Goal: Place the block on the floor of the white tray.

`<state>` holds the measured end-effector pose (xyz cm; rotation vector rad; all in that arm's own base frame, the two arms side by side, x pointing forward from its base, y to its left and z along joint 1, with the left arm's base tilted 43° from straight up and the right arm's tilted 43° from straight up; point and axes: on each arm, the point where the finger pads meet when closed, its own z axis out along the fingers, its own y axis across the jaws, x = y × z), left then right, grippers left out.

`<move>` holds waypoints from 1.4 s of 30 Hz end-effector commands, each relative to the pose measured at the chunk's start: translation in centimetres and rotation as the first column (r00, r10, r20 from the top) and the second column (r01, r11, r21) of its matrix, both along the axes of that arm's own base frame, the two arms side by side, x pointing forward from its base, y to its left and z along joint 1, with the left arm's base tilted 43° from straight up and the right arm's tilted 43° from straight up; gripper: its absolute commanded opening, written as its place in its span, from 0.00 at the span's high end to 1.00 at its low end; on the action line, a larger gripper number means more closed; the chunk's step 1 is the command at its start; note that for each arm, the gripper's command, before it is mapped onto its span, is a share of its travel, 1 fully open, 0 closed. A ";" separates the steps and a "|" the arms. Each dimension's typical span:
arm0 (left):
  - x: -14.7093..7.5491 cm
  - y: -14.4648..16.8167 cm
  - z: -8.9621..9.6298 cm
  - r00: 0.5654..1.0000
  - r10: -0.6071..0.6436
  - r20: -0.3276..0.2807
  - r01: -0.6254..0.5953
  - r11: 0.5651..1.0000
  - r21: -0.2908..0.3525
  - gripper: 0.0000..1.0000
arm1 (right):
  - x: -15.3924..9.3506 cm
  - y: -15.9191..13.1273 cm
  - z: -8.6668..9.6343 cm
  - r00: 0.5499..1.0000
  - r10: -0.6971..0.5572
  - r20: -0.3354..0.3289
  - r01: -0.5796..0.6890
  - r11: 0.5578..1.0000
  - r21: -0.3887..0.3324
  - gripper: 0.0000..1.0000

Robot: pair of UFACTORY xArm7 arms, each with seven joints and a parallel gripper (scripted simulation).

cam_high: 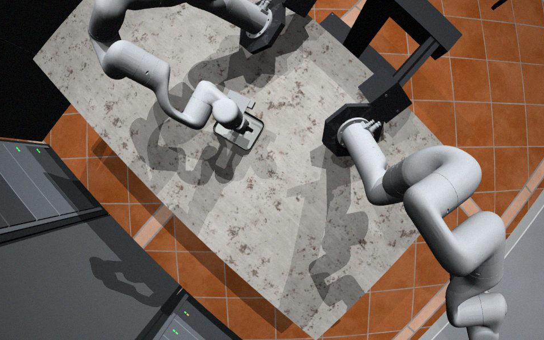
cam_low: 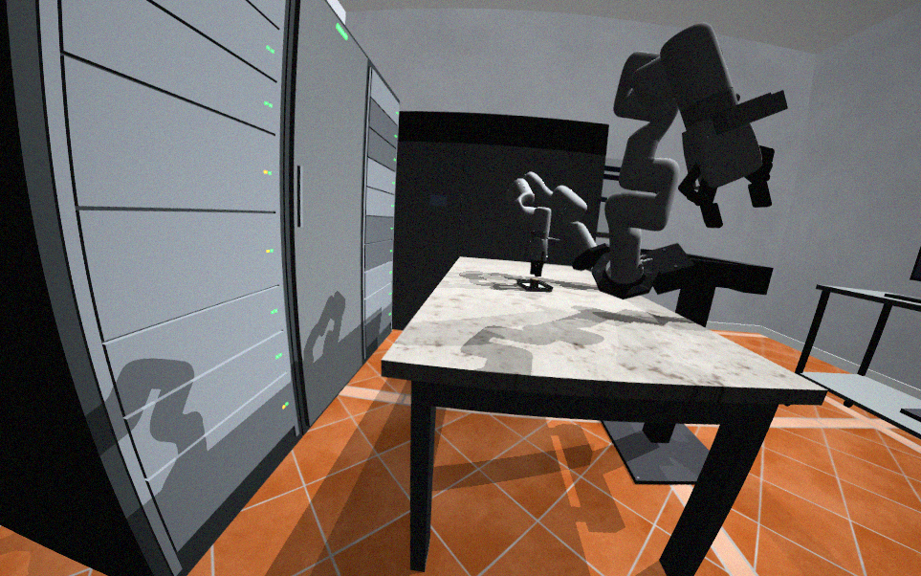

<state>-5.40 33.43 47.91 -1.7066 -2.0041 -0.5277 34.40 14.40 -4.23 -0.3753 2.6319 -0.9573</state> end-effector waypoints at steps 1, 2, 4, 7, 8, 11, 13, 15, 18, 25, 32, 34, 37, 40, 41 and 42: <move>-0.1 0.0 0.2 1.000 0.001 0.001 -0.001 1.000 0.004 0.00 | -0.4 0.8 0.9 1.000 0.002 0.000 -0.002 1.000 0.002 0.53; -0.1 0.0 0.2 1.000 0.001 0.001 -0.001 1.000 0.004 0.00 | -0.4 0.8 0.9 1.000 0.002 0.000 -0.002 1.000 0.002 0.53; -0.1 0.0 0.2 1.000 0.001 0.001 -0.001 1.000 0.004 0.00 | -0.5 0.9 1.0 1.000 0.002 0.000 -0.002 1.000 0.002 0.53; -0.1 0.0 0.2 1.000 0.001 0.001 -0.001 1.000 0.004 0.00 | -0.5 1.0 1.1 1.000 0.002 0.000 -0.002 1.000 0.002 0.53; -0.1 0.0 0.2 1.000 0.001 0.001 -0.001 1.000 0.004 0.00 | -0.6 1.0 1.1 1.000 0.002 0.000 -0.002 1.000 0.002 0.53; -0.1 0.0 0.2 1.000 0.001 0.001 -0.001 1.000 0.004 0.00 | -0.6 1.0 1.1 1.000 0.002 0.000 -0.002 1.000 0.002 0.53; -0.1 0.0 0.2 1.000 0.001 0.001 -0.001 1.000 0.004 0.00 | -0.6 1.0 1.1 1.000 0.002 0.000 -0.002 1.000 0.002 0.53; -0.1 0.0 0.2 1.000 0.001 0.001 -0.001 1.000 0.004 0.00 | -0.6 1.0 1.1 1.000 0.002 0.000 -0.002 1.000 0.002 0.53; -0.1 0.0 0.2 1.000 0.001 0.001 -0.001 1.000 0.004 0.00 | -0.6 1.0 1.1 1.000 0.002 0.000 -0.002 1.000 0.002 0.53; -0.1 0.0 0.2 1.000 0.001 0.001 -0.001 1.000 0.004 0.00 | -0.6 1.0 1.2 1.000 0.002 0.000 -0.002 1.000 0.002 0.53; -0.1 0.0 0.2 1.000 0.001 0.001 -0.001 1.000 0.004 0.00 | -0.8 1.4 1.6 1.000 0.002 0.000 -0.002 1.000 0.002 0.53; -0.1 0.0 0.2 1.000 0.001 0.001 -0.001 1.000 0.004 0.00 | -1.0 1.6 2.0 1.000 0.002 0.000 -0.002 1.000 0.002 0.53; -0.1 0.0 0.2 1.000 0.001 0.001 -0.001 1.000 0.004 0.00 | -1.1 1.8 2.1 1.000 0.002 0.000 -0.002 1.000 0.002 0.53; -0.1 0.0 0.2 1.000 0.001 0.001 -0.001 1.000 0.004 0.00 | -1.4 2.3 2.8 1.000 0.002 0.000 -0.002 1.000 0.002 0.53; -0.1 0.0 0.2 1.000 0.001 0.001 -0.001 1.000 0.004 0.00 | -1.5 2.5 3.0 1.000 0.002 0.000 -0.002 1.000 0.002 0.53; -0.1 0.0 0.2 1.000 0.001 0.001 -0.001 1.000 0.004 0.00 | -1.7 2.7 3.3 1.000 0.002 0.000 -0.002 1.000 0.002 0.53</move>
